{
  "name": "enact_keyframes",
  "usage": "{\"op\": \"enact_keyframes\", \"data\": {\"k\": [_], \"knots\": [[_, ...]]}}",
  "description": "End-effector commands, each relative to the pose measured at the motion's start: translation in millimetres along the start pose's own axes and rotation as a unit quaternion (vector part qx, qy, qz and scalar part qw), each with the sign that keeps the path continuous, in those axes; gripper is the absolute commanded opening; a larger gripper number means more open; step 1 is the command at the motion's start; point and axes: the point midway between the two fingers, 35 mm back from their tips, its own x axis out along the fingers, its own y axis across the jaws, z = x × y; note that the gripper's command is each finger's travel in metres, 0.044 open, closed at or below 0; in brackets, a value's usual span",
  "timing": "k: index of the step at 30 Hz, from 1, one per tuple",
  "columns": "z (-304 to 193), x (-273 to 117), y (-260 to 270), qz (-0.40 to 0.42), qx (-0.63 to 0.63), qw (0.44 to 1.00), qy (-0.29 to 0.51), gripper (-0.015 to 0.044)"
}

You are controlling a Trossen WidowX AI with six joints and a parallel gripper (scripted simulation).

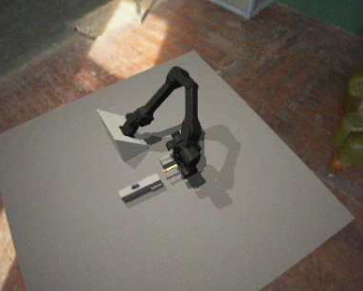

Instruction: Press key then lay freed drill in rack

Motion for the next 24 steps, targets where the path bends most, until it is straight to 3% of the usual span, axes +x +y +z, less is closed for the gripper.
{"op": "enact_keyframes", "data": {"k": [1, 24], "knots": [[0.4, -3.0, -0.6, -0.002, -0.002, 1.0, -0.001, 0.0], [-0.3, -12.4, -0.3, -0.001, -0.002, 1.0, -0.001, 0.0]]}}
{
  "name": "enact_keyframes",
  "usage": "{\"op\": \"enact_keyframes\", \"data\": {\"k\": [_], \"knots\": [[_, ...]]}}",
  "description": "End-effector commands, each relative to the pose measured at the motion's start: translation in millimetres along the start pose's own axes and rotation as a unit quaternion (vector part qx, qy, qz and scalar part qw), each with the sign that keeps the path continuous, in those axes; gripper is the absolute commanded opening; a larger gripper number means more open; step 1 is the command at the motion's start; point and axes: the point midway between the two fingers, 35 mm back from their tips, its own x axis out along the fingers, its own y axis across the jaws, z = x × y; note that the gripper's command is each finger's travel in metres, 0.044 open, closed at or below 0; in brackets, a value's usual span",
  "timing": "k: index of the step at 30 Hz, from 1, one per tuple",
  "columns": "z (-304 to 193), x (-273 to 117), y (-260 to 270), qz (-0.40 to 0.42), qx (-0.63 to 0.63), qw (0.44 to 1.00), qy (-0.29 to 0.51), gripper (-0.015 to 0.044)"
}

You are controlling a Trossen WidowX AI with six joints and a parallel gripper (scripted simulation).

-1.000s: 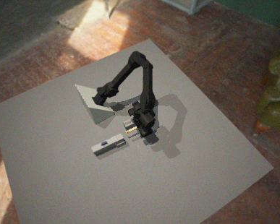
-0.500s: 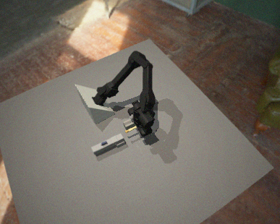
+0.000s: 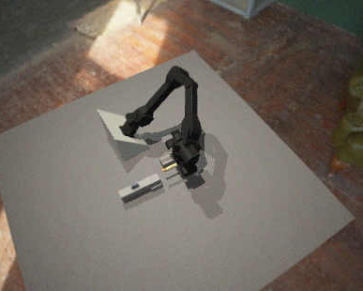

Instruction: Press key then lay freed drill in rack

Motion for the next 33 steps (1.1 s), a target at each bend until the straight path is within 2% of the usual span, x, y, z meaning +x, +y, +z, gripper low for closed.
{"op": "enact_keyframes", "data": {"k": [1, 19, 33], "knots": [[0.8, -3.0, -1.1, -0.002, -0.002, 1.0, -0.001, 0.0], [1.7, -8.9, -1.5, -0.002, -0.002, 1.0, -0.001, 0.0], [5.9, -7.0, 19.4, -0.001, -0.002, 1.0, -0.001, 0.0]]}}
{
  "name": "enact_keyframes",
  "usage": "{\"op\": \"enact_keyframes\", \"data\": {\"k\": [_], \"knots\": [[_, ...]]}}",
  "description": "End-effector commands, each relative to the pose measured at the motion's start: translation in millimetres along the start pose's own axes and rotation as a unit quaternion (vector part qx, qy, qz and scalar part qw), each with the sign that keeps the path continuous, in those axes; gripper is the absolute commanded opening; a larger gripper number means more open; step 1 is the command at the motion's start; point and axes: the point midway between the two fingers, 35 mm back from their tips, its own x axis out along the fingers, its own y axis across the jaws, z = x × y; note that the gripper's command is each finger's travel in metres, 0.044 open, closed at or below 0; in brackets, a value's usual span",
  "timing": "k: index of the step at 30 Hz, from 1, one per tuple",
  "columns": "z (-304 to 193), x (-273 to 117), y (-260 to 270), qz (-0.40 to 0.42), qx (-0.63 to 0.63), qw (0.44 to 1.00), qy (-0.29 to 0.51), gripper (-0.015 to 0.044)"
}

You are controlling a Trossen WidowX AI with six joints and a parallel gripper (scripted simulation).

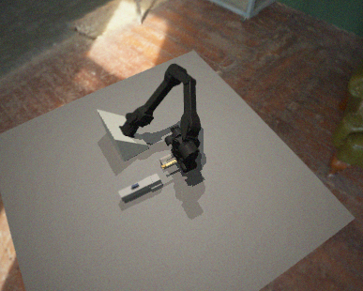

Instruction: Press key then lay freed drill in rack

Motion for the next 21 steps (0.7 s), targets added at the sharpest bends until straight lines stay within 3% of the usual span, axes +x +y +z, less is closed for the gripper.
{"op": "enact_keyframes", "data": {"k": [1, 21], "knots": [[1.4, 0.6, 7.5, 0.0, 0.002, 1.0, -0.001, 0.0], [7.2, 1.9, 34.1, 0.0, 0.002, 1.0, -0.001, 0.0]]}}
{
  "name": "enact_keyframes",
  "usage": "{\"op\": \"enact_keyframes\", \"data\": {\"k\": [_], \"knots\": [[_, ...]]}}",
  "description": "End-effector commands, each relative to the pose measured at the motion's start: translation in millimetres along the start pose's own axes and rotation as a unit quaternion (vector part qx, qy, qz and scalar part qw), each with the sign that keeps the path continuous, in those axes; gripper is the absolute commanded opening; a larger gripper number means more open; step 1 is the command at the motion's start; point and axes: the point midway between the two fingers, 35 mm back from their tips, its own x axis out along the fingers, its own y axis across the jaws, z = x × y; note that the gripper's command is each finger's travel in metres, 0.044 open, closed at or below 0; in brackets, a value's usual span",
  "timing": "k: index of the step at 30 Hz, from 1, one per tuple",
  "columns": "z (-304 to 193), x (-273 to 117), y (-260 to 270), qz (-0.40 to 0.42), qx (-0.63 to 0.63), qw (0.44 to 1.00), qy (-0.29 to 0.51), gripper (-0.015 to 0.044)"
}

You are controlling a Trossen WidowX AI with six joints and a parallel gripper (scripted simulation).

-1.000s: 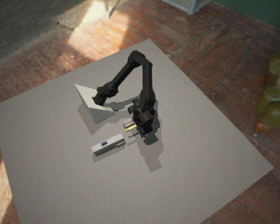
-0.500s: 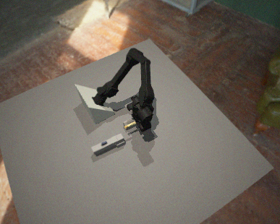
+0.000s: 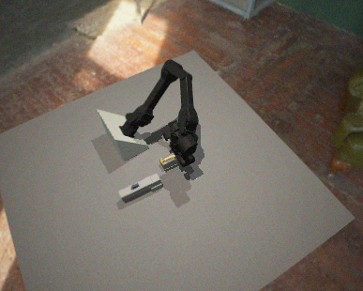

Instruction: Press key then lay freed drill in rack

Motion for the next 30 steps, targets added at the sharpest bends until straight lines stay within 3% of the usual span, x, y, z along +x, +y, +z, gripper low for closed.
{"op": "enact_keyframes", "data": {"k": [1, 30], "knots": [[1.3, 0.7, 7.7, 0.001, 0.003, 1.0, -0.001, 0.0], [5.6, 18.7, 28.3, 0.001, 0.003, 1.0, -0.002, 0.0]]}}
